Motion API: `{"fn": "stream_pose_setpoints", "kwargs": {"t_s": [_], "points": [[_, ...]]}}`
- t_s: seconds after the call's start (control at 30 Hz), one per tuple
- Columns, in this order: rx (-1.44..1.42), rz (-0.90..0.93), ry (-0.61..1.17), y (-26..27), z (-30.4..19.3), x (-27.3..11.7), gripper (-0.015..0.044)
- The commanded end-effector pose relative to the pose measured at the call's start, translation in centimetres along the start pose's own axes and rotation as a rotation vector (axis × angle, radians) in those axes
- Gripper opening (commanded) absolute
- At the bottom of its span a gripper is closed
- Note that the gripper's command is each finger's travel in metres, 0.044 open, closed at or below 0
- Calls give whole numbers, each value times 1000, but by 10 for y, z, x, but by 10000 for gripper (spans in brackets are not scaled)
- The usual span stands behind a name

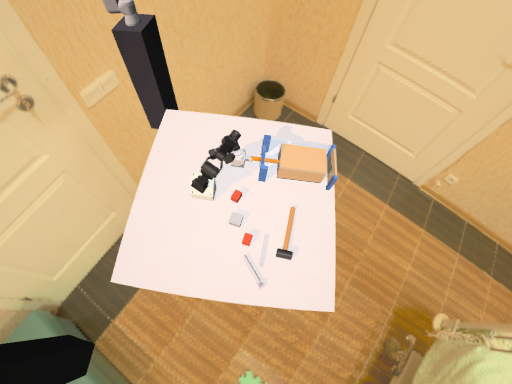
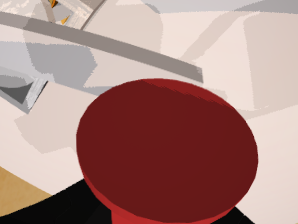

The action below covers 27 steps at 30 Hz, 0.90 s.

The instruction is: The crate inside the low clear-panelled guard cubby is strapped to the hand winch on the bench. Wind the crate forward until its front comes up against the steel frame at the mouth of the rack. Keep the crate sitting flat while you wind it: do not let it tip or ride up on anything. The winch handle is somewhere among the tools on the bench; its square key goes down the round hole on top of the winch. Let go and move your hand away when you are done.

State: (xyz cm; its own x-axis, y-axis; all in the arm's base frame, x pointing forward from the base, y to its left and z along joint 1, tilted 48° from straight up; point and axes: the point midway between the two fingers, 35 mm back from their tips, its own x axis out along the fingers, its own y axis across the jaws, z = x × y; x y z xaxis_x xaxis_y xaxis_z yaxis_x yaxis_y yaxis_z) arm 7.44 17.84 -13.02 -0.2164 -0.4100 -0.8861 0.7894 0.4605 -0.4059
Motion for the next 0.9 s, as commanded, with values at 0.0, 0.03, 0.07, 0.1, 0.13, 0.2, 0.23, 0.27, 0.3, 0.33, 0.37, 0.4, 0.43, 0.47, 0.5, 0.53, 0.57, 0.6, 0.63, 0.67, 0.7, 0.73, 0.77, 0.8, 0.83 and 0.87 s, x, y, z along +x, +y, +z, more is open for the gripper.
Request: {"fn": "stream_pose_setpoints", "kwargs": {"t_s": [0.0,0.03,0.07,0.1,0.13,0.2,0.23,0.27,0.3,0.33,0.37,0.4,0.43,0.47,0.5,0.53,0.57,0.6,0.63,0.67,0.7,0.73,0.77,0.8,0.83,0.87], "points": [[10,2,-32,-2,15,-3,0],[10,2,-32,-2,16,-3,0],[10,2,-32,-2,17,-4,0],[10,2,-32,-2,19,-4,0],[10,2,-32,-1,19,-5,0],[10,2,-33,-1,22,-6,0],[10,2,-33,-1,23,-7,0],[10,2,-33,-1,24,-7,0],[10,2,-33,-1,26,-8,0],[11,2,-33,-1,27,-9,0],[11,2,-33,-1,28,-9,0],[11,2,-33,0,29,-10,0],[11,2,-33,0,31,-11,0],[11,2,-33,0,32,-11,0],[11,2,-33,0,33,-12,0],[11,2,-34,1,34,-12,0],[11,2,-34,1,36,-13,0],[11,2,-34,1,37,-13,0],[11,2,-34,2,38,-14,0],[11,2,-34,2,39,-15,0],[11,2,-34,2,41,-15,0],[11,2,-34,3,42,-16,0],[11,2,-34,3,43,-16,0],[11,2,-34,3,44,-17,0],[11,2,-34,4,45,-18,0],[11,2,-34,4,46,-18,0]]}}
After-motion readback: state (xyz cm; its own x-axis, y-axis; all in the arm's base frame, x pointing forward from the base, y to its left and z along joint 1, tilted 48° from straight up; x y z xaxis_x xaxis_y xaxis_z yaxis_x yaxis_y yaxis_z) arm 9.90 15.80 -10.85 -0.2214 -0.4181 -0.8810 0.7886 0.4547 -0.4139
